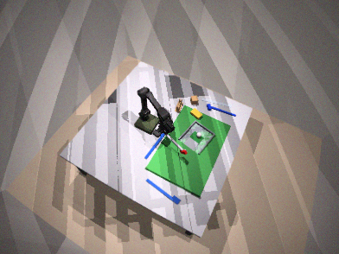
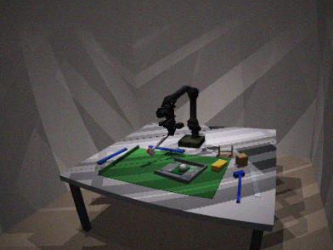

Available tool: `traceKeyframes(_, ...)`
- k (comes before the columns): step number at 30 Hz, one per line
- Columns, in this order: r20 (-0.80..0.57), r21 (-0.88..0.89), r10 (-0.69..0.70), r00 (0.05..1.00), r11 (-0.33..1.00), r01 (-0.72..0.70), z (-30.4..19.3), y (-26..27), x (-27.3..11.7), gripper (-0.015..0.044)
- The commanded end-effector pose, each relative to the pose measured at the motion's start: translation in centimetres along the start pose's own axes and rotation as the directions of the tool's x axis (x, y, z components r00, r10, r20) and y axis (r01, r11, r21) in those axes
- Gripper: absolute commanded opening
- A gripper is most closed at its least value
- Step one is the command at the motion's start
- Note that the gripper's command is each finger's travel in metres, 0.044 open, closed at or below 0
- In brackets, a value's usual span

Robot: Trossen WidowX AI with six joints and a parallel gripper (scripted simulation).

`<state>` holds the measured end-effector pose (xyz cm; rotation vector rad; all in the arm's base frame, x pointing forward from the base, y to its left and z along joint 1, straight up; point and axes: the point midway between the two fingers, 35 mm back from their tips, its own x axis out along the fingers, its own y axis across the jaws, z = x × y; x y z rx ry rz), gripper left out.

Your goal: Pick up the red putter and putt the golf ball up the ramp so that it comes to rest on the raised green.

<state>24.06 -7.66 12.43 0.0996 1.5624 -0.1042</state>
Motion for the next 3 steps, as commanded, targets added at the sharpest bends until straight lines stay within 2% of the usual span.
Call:
traceKeyframes(1,0.004,0.0,-0.001,1.0,1.0,0.001,0.08,-0.02,0.01,0.0)
traceKeyframes(3,0.004,0.0,-0.001,1.0,1.0,0.001,0.08,-0.02,0.01,0.0)
